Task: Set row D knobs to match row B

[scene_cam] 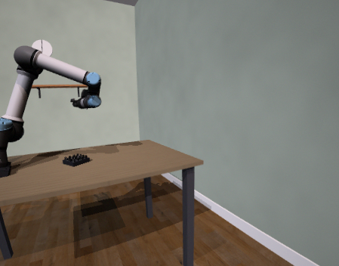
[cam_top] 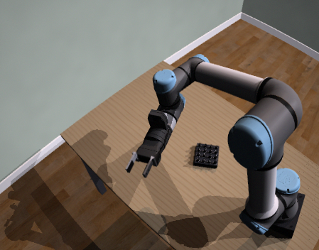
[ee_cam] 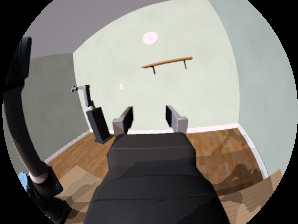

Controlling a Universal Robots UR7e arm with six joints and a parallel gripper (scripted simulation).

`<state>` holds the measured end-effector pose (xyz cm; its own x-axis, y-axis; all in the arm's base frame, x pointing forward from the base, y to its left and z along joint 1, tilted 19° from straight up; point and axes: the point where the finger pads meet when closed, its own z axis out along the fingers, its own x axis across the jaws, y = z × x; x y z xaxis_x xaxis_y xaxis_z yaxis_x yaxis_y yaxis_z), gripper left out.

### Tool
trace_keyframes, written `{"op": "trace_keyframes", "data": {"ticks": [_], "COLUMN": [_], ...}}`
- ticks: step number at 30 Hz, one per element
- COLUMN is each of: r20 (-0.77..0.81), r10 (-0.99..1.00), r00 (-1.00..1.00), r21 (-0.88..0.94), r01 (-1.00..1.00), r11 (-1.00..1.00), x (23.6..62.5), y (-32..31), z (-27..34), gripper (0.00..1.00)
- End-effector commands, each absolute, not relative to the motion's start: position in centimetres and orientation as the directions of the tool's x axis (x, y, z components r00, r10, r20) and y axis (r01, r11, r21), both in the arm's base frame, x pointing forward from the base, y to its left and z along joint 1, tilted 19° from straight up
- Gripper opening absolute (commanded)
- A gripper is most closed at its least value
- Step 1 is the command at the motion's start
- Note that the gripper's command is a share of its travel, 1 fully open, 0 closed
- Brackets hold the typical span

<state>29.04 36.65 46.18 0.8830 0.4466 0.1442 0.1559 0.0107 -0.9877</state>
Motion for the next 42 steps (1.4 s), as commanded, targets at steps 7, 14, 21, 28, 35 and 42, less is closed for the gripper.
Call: {"op": "trace_keyframes", "data": {"ticks": [7,14,21,28,35,42], "r20": [0.145,0.145,0.145,0.136,0.118,0.068], "r10": [0.447,0.447,0.447,0.45,0.453,0.448], "r00": [0.883,0.883,0.883,0.883,0.883,0.891], "r21": [-0.988,-0.988,-0.987,-0.987,-0.986,-0.975], "r01": [0.157,0.157,0.158,0.158,0.157,0.154], "r11": [0.011,0.011,0.01,-0.01,-0.05,-0.158], "x": [29.0,29.0,29.0,28.9,28.8,28.8], "y": [36.7,36.7,36.6,36.1,35.1,32.7], "z": [46.2,46.2,46.2,45.6,44.3,41.1], "gripper": [1.0,1.0,1.0,1.0,1.0,1.0]}}
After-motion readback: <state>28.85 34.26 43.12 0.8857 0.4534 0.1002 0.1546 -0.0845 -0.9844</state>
